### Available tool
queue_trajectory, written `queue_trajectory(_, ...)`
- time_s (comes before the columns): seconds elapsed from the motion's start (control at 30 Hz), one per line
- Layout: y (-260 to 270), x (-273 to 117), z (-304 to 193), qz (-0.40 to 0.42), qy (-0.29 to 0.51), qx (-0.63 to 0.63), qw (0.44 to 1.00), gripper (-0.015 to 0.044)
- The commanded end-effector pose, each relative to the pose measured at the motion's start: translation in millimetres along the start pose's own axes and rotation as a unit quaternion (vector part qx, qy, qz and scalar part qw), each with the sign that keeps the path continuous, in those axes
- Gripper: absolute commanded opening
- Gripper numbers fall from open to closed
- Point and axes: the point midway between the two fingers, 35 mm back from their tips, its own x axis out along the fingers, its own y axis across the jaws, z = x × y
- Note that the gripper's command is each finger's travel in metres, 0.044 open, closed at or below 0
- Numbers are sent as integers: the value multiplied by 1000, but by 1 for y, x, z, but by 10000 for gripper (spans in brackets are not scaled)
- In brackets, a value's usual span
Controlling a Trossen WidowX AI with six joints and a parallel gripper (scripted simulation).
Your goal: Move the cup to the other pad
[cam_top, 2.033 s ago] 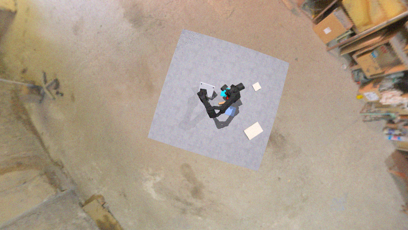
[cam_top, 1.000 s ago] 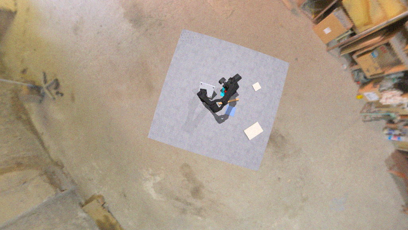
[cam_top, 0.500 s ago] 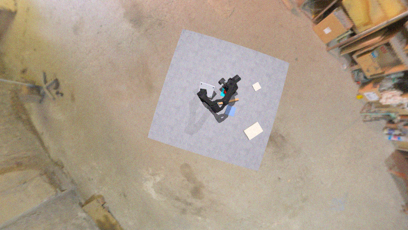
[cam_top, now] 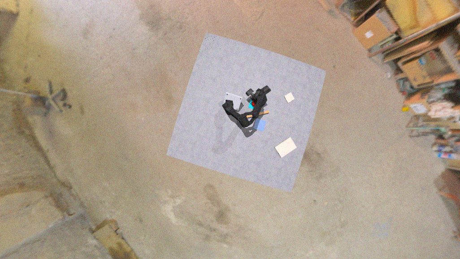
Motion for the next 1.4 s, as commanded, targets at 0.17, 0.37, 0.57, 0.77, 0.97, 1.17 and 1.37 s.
queue_trajectory(0.17, 0, 1, 0, 0, 0, 0, 1000, 0)
queue_trajectory(0.37, 0, 1, 0, 0, 0, 0, 1000, 0)
queue_trajectory(0.57, 0, 1, 0, 0, 0, 0, 1000, 128)
queue_trajectory(0.77, 0, 1, 0, 0, 0, 0, 1000, 128)
queue_trajectory(0.97, 0, -6, 0, 0, 0, -1, 1000, 128)
queue_trajectory(1.17, 0, -15, 1, 0, 0, -1, 1000, 128)
queue_trajectory(1.37, 0, -24, 1, -1, -1, -2, 1000, 128)
